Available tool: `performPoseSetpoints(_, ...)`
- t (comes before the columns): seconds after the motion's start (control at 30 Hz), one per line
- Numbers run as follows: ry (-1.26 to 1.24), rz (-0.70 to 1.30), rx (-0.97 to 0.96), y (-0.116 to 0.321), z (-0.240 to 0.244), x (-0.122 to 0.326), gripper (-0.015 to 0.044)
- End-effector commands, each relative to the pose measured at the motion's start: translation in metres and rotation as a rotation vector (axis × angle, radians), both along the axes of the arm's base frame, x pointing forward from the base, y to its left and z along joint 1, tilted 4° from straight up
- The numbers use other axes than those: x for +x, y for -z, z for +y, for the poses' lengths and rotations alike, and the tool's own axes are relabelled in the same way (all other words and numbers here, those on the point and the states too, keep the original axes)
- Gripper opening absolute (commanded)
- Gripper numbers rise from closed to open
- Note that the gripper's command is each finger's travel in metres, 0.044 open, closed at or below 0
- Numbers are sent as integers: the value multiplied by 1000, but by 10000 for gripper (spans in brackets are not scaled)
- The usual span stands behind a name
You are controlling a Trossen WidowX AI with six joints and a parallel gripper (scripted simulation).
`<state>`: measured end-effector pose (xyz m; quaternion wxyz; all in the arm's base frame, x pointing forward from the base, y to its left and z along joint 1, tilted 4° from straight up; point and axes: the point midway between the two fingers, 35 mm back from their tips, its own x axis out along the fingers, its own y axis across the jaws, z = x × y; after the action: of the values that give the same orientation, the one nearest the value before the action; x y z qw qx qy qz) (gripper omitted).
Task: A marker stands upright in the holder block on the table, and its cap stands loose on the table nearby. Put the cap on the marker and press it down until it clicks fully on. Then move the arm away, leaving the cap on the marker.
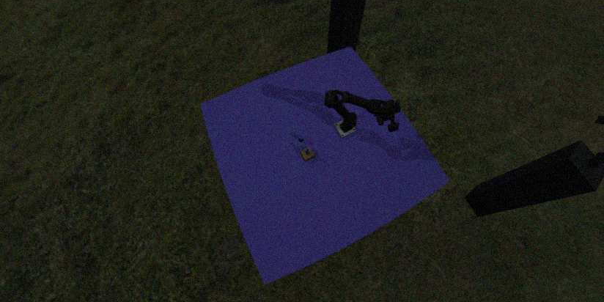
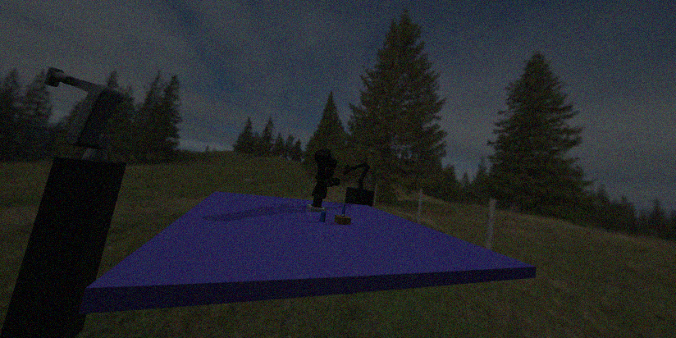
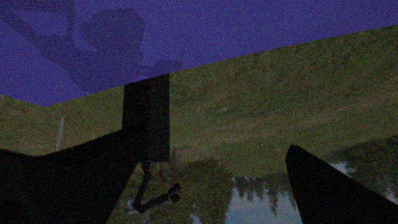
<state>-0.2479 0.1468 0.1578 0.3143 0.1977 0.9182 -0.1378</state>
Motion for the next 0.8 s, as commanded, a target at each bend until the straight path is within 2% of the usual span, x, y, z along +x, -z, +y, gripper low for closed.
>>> performPoseSetpoints(0.0, 1, -5, 7, 0, 2, 1, 374)
performPoseSetpoints(0.17, 14, -165, 182, 3, 53, 38, 242)
performPoseSetpoints(0.3, 7, -334, 303, 5, 92, 83, 239)
performPoseSetpoints(0.4, 16, -395, 325, 7, 108, 111, 239)
performPoseSetpoints(0.63, -41, -615, 403, 9, 135, 176, 239)
performPoseSetpoints(0.77, -96, -787, 417, 9, 143, 235, 239)
